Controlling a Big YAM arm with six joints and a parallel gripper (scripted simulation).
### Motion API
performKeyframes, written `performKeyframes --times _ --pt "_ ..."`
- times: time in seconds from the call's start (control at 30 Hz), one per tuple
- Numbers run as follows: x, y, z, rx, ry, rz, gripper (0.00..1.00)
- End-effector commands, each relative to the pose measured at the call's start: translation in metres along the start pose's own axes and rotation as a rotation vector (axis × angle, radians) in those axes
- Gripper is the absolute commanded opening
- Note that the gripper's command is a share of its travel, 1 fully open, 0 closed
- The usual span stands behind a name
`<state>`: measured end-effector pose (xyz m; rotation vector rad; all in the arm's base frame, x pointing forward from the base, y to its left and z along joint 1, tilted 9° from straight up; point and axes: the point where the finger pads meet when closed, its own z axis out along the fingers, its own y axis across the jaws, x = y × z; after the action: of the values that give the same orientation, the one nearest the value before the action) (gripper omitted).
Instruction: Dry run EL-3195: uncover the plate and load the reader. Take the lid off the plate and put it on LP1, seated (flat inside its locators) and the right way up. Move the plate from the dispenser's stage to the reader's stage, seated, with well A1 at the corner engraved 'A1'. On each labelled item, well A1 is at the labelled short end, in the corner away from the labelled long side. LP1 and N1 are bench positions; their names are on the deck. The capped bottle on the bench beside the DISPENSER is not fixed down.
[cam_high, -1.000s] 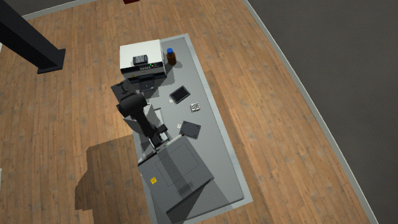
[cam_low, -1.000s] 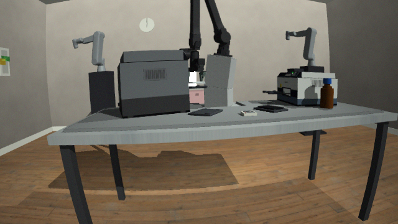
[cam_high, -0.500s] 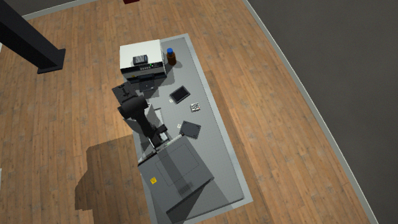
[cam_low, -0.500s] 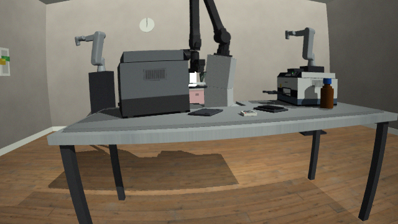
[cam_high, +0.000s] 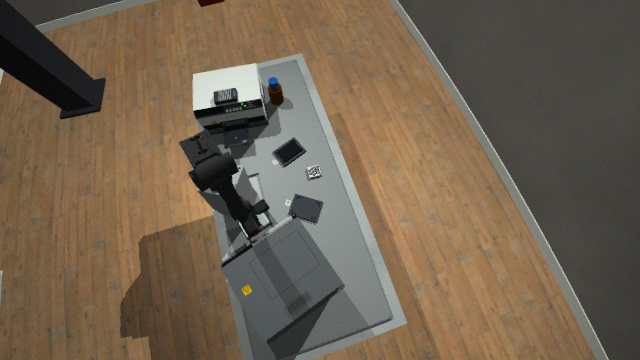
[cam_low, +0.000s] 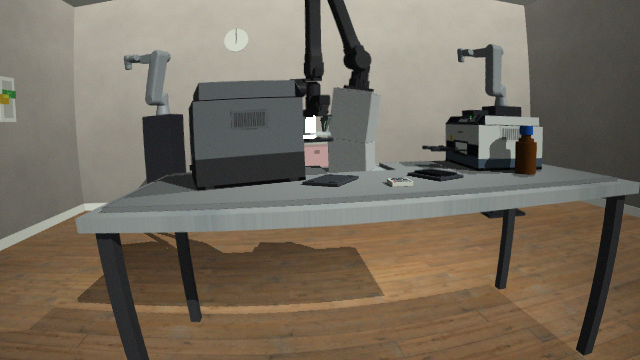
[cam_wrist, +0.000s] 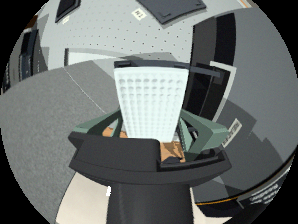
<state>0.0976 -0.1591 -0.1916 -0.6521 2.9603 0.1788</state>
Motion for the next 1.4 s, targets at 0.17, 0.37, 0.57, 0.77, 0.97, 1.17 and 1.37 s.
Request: performKeyframes --times 0.17,0.37,0.57,0.77,0.97,1.17,1.37 --pt "0.0007 -0.0086 -0.0019 0.026 -0.002 -0.007 0.86" --pt "0.0010 -0.0022 0.0020 0.006 -0.002 -0.005 0.86" --pt "0.0004 -0.0071 -0.0014 0.022 -0.002 -0.008 0.86" --pt "0.0001 -0.0090 -0.0027 0.029 -0.002 -0.009 0.86" --pt "-0.0002 -0.0104 -0.0039 0.034 -0.002 -0.011 0.86" --pt "-0.0002 -0.0070 -0.0019 0.023 -0.002 -0.010 0.86" --pt "-0.0005 -0.0068 -0.0003 0.022 -0.002 -0.012 0.86"
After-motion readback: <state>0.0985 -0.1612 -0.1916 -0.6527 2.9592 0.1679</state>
